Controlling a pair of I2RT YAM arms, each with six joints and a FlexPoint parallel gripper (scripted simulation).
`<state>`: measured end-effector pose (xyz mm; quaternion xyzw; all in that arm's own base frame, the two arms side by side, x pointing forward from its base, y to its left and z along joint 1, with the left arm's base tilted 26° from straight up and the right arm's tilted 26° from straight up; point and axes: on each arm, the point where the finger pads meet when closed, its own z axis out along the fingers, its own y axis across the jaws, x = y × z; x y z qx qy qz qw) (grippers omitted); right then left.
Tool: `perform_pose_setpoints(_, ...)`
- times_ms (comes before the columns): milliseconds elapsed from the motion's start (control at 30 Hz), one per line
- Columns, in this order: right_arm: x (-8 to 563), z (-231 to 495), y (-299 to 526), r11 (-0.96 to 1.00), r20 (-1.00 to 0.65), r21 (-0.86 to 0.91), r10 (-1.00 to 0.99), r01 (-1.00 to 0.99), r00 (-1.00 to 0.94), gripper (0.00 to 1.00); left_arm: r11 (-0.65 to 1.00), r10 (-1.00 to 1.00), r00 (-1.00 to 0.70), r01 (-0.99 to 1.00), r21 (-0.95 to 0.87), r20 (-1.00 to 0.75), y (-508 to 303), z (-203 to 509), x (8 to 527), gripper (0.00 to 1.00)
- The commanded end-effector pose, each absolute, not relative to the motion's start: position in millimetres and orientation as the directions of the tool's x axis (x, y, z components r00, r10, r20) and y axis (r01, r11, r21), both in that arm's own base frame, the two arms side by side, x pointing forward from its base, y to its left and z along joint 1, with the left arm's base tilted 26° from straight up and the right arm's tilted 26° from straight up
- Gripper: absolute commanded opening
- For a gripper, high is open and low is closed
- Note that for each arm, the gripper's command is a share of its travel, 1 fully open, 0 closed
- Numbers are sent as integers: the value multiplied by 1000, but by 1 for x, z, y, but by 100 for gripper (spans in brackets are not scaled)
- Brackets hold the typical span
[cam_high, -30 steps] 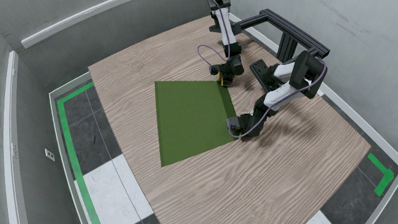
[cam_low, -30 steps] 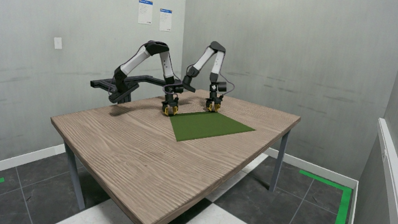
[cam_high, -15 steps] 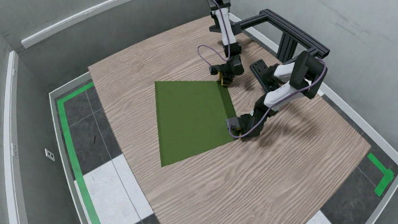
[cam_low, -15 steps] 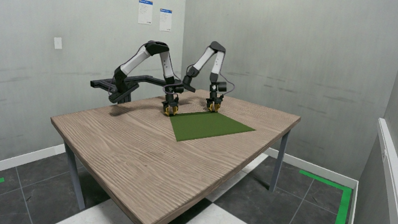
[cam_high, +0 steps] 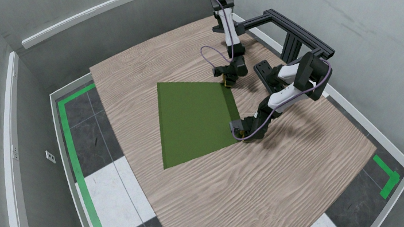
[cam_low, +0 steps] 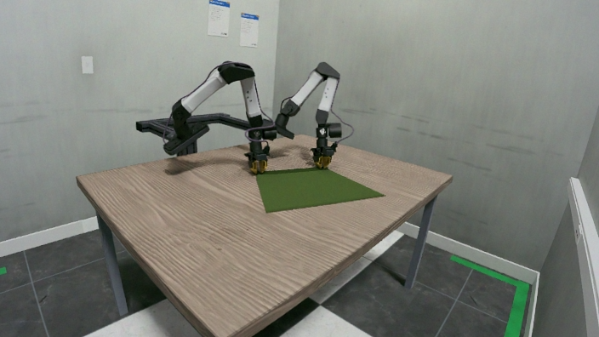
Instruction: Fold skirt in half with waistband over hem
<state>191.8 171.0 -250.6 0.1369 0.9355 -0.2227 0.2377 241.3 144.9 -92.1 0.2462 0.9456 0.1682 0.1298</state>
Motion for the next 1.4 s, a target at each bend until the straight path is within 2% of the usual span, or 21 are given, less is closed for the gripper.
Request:
perform_pose_setpoints(0, 189, -263, 158, 853, -497, -370, 151, 367, -854, 25, 819, 524, -832, 434, 376, -182, 143, -98, 246, 25)
perform_pose_setpoints(133, 189, -263, 158, 853, -497, -370, 151, 367, -854, 25, 820, 524, -833, 435, 372, -180, 143, -100, 246, 25)
perform_pose_setpoints(167, 189, -263, 158, 853, -497, -370, 151, 367, -854, 17, 820, 524, -833, 435, 372, -180, 143, -100, 246, 17)
perform_pose_setpoints(333, 188, -263, 158, 854, -494, -370, 153, 366, -856, 17, 820, 524, -833, 435, 372, -180, 143, -100, 246, 17)
perform_pose_setpoints(367, 188, -263, 158, 854, -494, -370, 153, 366, -856, 10, 820, 524, -833, 435, 372, -180, 143, -100, 246, 10)
perform_pose_setpoints(533, 187, -263, 157, 852, -491, -376, 151, 365, -858, 10, 820, 524, -833, 435, 372, -180, 143, -100, 246, 10)
perform_pose_setpoints(567, 187, -263, 157, 852, -491, -376, 151, 365, -858, 2, 820, 524, -833, 435, 372, -180, 143, -100, 246, 2)
perform_pose_setpoints(1267, 185, -261, 153, 845, -485, -395, 142, 362, -863, 2, 820, 524, -833, 435, 372, -180, 143, -100, 246, 2)
perform_pose_setpoints(1367, 189, -237, 181, 871, -504, -336, 154, 358, -850, 2, 816, 524, -834, 434, 381, -174, 134, -83, 244, 2)
